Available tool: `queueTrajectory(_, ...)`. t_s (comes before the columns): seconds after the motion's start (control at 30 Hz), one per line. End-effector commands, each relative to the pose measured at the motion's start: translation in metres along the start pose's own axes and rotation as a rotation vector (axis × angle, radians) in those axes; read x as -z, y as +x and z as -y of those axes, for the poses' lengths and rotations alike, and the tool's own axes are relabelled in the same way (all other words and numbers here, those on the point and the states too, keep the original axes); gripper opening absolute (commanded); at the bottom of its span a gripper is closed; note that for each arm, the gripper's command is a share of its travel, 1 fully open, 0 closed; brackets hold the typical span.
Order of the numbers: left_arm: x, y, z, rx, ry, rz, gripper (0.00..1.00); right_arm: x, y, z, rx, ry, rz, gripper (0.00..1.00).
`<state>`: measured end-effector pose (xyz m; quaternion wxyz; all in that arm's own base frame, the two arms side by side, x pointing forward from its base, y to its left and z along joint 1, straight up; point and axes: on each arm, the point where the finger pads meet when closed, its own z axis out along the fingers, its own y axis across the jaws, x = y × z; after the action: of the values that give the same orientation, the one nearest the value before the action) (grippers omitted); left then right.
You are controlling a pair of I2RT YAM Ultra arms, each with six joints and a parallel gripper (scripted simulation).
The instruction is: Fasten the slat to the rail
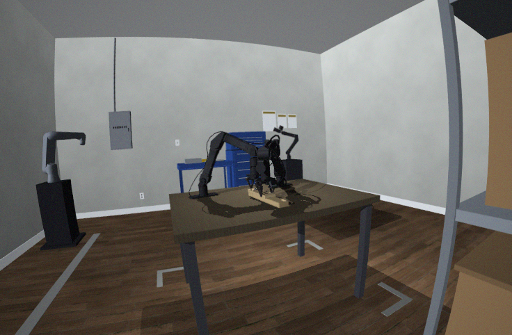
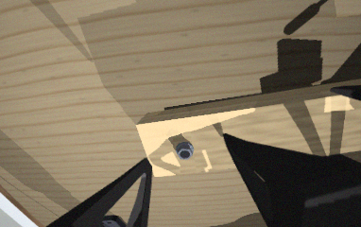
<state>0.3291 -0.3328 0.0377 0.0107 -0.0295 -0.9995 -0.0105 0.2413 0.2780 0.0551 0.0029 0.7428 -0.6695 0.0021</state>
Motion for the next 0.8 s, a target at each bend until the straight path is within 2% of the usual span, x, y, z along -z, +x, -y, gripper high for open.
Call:
queueTrajectory(0.0,0.006,-0.001,0.001,0.0,0.01,0.011,0.72,0.004,-0.001,0.001,0.0,0.009,0.009,1.0)
queueTrajectory(0.2,0.006,-0.001,0.001,0.0,0.01,0.011,0.72,0.007,-0.001,0.002,0.0,0.009,0.009,1.0)
queueTrajectory(0.53,0.006,-0.001,0.001,0.0,0.01,0.011,0.72,0.051,-0.001,0.001,0.0,0.01,0.015,1.0)
queueTrajectory(0.77,0.006,-0.001,0.001,0.0,0.01,0.011,0.72,0.054,-0.001,0.001,0.0,0.01,0.015,1.0)
